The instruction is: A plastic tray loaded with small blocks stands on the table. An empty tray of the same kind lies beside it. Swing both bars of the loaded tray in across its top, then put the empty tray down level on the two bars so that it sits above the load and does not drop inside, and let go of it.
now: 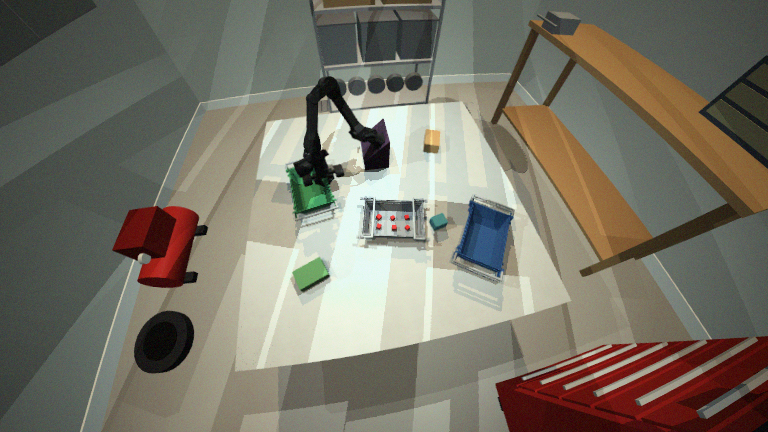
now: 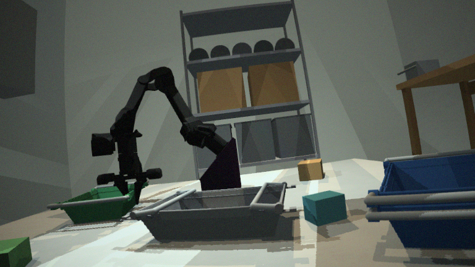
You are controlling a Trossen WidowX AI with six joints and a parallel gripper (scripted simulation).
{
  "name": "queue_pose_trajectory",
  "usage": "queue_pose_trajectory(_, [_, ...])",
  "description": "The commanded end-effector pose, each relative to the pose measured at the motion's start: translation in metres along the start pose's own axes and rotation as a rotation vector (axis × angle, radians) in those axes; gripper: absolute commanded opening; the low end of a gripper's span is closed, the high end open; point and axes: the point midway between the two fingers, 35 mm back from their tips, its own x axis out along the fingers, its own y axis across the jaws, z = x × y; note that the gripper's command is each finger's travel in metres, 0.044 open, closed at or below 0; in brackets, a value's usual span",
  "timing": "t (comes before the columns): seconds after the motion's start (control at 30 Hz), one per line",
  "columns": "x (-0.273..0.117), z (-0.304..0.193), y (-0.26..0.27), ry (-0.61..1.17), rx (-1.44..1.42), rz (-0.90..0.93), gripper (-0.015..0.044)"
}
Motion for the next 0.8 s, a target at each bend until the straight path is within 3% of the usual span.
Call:
queue_pose_trajectory(0.0, [-0.010, -0.002, 0.000, 0.005, 0.000, -0.005, 0.0003])
queue_pose_trajectory(0.4, [-0.076, 0.000, -0.001, 0.007, 0.000, -0.005, 0.0000])
queue_pose_trajectory(0.77, [-0.077, 0.000, -0.001, 0.007, 0.000, -0.005, 0.0000])
